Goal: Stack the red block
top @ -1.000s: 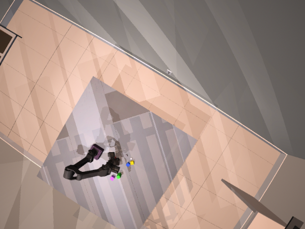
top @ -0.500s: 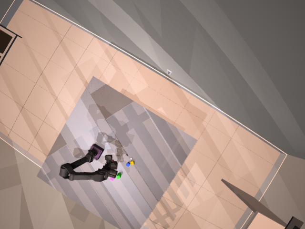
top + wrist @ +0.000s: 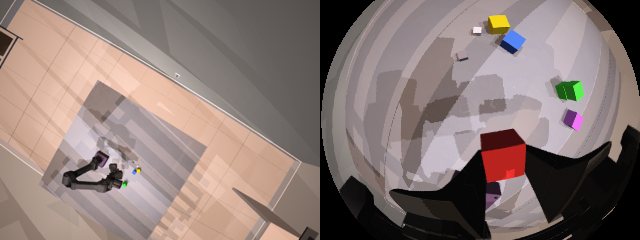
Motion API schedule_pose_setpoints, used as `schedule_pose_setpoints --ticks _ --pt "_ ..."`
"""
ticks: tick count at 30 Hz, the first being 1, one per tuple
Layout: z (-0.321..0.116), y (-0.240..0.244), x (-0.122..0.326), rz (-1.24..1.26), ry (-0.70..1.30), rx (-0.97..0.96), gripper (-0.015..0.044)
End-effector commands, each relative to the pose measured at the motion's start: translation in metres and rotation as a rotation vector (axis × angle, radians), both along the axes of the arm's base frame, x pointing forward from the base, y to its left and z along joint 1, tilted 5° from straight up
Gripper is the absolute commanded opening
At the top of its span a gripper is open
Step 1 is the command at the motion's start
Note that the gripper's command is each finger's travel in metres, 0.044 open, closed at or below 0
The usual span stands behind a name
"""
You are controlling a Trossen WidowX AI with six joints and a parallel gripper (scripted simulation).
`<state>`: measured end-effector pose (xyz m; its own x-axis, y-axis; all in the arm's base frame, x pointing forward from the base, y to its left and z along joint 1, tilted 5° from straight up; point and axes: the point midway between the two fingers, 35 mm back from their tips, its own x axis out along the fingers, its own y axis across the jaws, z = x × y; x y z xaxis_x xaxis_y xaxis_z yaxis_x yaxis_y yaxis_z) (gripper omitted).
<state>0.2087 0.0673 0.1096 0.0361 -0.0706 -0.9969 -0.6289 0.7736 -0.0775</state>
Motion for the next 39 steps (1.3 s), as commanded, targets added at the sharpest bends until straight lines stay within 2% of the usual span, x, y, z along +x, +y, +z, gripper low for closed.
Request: schedule_pose_setpoints --ticks 1,26,35,39 --pt "0.005 -0.005 0.014 -0.003 -0.006 -0.001 0.0000" --pt "0.019 -0.089 0.123 0.001 -0.022 -0.008 0.0000" --pt "0.017 -0.111 0.140 0.000 -0.018 -0.013 0.0000" --pt "0.000 -0.113 0.141 0.000 -0.018 -0.013 0.0000"
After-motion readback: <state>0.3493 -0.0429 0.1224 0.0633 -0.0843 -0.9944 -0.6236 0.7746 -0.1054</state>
